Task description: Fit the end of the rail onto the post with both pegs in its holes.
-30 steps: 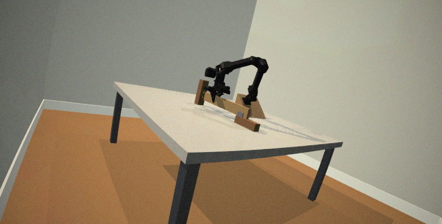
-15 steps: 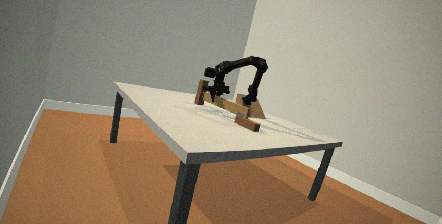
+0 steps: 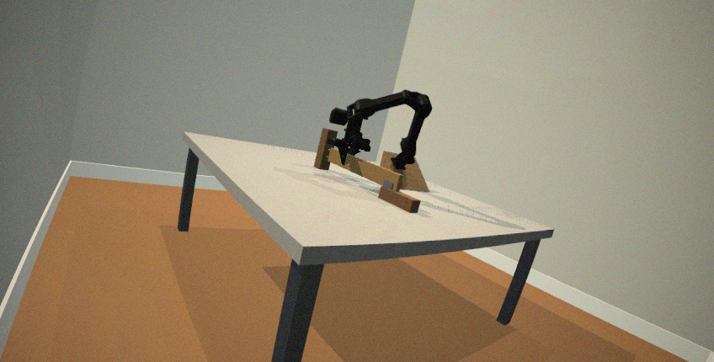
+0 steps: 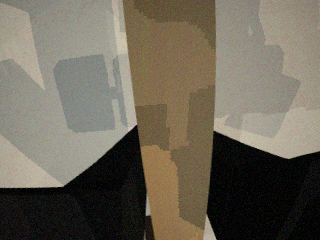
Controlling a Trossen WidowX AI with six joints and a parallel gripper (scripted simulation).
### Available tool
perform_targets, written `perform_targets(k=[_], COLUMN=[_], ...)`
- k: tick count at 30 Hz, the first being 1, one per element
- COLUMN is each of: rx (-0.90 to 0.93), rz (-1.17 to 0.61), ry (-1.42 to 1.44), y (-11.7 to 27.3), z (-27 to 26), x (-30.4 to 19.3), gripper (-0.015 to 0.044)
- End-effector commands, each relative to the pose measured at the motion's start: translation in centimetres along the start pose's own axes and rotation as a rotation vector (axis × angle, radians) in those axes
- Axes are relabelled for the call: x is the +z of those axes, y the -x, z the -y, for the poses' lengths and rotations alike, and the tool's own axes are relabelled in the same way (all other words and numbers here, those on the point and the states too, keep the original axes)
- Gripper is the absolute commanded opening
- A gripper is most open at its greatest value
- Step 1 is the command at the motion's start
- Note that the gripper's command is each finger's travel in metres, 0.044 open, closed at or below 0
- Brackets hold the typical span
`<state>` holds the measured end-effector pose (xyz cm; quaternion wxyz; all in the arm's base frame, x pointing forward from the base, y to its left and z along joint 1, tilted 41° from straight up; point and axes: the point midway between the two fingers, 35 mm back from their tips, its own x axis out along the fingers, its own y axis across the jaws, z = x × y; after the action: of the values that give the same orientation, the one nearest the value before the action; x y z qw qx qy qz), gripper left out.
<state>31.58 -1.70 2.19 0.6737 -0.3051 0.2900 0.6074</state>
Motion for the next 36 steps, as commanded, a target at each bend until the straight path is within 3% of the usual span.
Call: perform_targets(k=[1,36], rx=[-0.007,-0.007], rz=[-0.001,-0.002], ry=[-0.001,-0.001], y=[0.2,0.2], z=[0.1,0.1], x=[-0.3,-1.4], gripper=[0.0,0.0])
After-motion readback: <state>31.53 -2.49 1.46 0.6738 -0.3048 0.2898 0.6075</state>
